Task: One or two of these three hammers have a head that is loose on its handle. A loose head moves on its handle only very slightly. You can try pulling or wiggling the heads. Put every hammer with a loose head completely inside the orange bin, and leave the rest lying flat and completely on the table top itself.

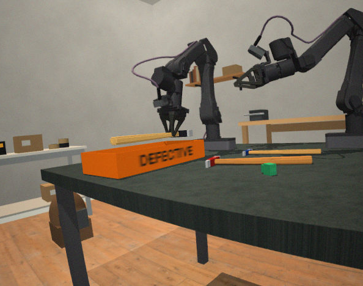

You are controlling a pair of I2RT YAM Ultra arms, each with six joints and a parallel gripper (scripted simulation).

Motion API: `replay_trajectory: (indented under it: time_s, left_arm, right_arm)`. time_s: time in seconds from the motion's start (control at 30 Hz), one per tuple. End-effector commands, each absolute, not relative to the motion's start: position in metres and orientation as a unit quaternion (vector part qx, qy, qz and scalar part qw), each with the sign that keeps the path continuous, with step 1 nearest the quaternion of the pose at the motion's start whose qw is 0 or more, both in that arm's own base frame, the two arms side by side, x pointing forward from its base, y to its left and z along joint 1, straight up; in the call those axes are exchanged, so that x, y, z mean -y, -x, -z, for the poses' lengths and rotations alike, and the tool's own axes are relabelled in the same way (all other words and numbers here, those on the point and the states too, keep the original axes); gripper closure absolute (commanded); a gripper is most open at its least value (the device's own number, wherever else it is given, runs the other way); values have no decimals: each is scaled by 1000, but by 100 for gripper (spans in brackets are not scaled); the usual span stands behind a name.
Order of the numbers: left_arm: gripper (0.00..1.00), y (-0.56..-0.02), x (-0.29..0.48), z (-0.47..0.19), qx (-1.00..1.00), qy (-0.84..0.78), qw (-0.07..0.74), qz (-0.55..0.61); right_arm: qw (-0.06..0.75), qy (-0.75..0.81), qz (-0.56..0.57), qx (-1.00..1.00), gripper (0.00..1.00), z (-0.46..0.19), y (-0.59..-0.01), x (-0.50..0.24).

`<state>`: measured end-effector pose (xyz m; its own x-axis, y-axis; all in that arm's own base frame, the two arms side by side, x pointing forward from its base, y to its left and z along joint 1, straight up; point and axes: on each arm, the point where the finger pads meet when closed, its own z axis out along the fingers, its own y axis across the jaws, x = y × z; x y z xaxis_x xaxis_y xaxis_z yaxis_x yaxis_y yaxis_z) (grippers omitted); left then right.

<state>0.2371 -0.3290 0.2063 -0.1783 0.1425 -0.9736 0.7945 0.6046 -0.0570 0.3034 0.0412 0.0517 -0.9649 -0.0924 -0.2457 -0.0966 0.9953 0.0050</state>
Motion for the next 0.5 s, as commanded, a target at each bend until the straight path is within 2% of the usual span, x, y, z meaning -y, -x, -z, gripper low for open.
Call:
replay_trajectory:
  time_s: [0.0,0.47]
  left_arm:
    - [0,-240,332,-213,-703,-325,557,299]
    - [0,-240,332,-213,-703,-325,557,299]
  right_arm:
    - [168,45,-15,-985,85,-58,-321,-46]
    - [153,46,-16,-987,85,-15,-311,-45]
